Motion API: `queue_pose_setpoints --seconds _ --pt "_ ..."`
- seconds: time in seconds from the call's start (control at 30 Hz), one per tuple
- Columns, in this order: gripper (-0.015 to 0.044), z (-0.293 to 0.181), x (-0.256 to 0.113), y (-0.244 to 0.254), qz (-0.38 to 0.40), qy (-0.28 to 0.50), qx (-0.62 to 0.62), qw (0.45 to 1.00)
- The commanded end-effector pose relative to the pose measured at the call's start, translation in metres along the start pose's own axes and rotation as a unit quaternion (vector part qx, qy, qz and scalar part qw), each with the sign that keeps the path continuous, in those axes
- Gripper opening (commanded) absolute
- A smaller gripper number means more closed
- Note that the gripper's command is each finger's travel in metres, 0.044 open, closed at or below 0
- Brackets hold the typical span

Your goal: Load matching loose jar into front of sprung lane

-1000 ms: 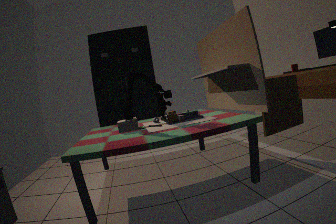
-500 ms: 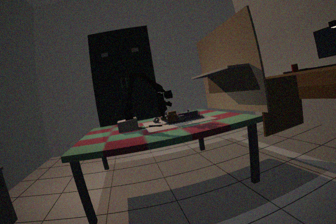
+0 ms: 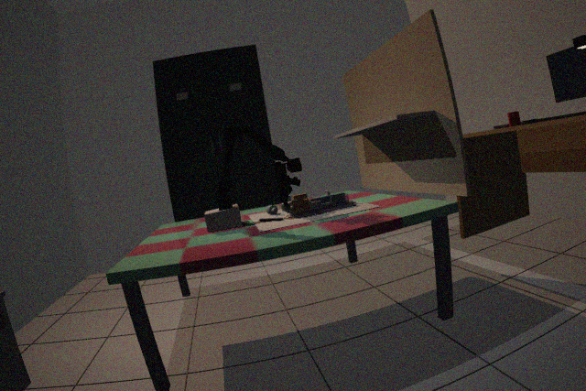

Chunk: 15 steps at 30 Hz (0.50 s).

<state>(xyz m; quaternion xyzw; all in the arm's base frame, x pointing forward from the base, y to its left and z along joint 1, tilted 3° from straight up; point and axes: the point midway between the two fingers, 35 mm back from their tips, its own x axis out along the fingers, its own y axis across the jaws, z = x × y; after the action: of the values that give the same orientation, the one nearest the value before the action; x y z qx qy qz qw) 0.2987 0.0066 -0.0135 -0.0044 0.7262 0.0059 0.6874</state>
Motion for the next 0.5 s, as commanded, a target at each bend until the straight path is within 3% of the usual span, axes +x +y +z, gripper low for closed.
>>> queue_pose_setpoints --seconds 0.0,0.47 --pt "0.0 0.0094 -0.0023 -0.0005 -0.002 -0.012 -0.002 1.0" --pt "0.0 0.0147 -0.0026 -0.0005 -0.002 -0.013 -0.002 1.0"
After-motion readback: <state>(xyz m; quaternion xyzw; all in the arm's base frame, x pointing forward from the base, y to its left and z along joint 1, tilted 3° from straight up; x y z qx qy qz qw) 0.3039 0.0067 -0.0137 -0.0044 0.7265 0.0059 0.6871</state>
